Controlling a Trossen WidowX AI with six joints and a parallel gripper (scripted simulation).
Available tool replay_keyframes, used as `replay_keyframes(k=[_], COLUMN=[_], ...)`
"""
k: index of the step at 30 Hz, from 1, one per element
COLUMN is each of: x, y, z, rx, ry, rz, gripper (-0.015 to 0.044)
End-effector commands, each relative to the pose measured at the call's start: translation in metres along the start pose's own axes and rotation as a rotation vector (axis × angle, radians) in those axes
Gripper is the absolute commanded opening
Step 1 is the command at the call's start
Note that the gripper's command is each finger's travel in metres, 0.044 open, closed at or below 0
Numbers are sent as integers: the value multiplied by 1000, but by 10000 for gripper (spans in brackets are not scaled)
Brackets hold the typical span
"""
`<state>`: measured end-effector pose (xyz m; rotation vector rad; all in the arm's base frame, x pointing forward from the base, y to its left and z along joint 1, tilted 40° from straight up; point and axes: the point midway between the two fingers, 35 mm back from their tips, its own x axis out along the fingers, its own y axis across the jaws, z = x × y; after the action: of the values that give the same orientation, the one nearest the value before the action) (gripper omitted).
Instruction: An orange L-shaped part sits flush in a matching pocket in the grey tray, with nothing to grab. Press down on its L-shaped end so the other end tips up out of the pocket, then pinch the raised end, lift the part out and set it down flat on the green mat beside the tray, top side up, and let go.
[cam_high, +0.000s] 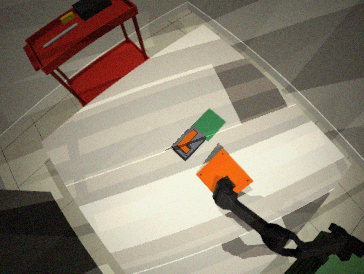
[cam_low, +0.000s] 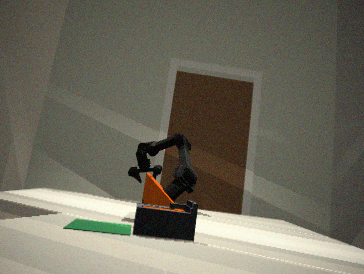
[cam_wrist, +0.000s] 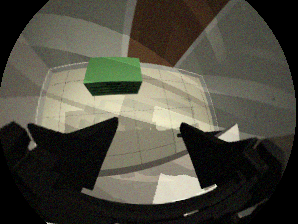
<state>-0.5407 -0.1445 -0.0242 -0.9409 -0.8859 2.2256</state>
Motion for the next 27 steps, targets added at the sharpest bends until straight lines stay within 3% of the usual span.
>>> replay_keyframes(k=[1,3,9,16,18,27], x=[-4,-23,-123,-234,-282,-429], y=[2,13,58,85,93,77], z=[0,1,-6,-38,-60,-165], rx=[-9,-38,-201,-389,-510,-937], ry=[-4,-23,-112,-196,-237,-383], rz=[11,50,269,486,581,847], gripper=[374,321,180,180,180,180])
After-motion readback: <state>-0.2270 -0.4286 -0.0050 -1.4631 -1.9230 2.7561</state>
